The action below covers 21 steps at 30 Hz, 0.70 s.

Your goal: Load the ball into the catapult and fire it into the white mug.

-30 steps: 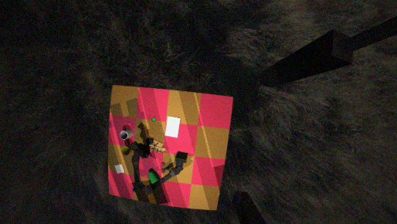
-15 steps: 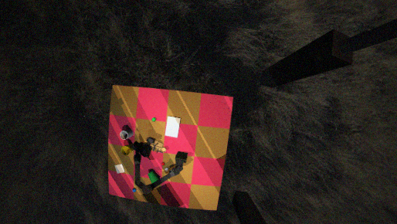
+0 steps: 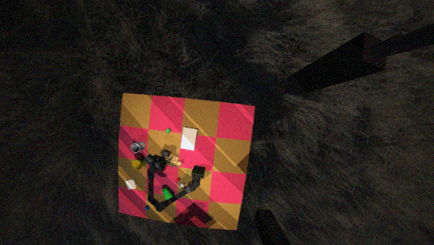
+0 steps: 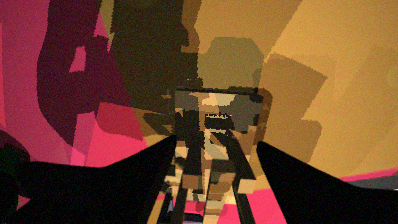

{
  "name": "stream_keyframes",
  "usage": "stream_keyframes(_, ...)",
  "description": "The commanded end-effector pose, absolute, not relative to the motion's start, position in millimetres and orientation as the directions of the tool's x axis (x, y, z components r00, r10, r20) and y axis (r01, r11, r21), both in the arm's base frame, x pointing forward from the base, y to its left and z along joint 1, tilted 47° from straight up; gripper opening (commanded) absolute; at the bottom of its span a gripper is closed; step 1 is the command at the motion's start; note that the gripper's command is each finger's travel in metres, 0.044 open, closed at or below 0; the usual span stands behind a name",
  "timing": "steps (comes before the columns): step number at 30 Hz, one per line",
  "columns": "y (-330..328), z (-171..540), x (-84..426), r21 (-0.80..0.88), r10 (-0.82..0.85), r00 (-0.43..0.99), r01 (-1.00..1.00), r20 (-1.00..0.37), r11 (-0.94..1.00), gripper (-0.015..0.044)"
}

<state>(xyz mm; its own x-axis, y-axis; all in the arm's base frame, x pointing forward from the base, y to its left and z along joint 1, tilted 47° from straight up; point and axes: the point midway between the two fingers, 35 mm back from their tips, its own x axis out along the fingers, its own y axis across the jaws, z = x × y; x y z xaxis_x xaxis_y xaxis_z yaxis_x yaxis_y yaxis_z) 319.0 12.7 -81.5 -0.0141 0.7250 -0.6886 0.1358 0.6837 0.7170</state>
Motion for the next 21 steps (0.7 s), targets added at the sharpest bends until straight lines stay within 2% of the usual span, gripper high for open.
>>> stream_keyframes(1, 12.8, -81.1, 319.3, 0.717, 0.725, -0.014, 0.134, -0.689, 0.684, 0.0256)
stream_keyframes(5, 12.8, -81.1, 319.3, 0.717, 0.725, -0.014, 0.134, -0.689, 0.684, 0.0151)
stream_keyframes(11, 12.8, -81.1, 319.3, 0.717, 0.725, -0.014, 0.134, -0.689, 0.684, 0.0111)
stream_keyframes(15, -16.1, -55.1, 320.7, 0.716, 0.723, -0.014, 0.136, -0.690, 0.685, 0.0006)
stream_keyframes(21, -22.7, -48.0, 320.8, 0.718, 0.726, -0.015, 0.138, -0.688, 0.683, 0.0000)
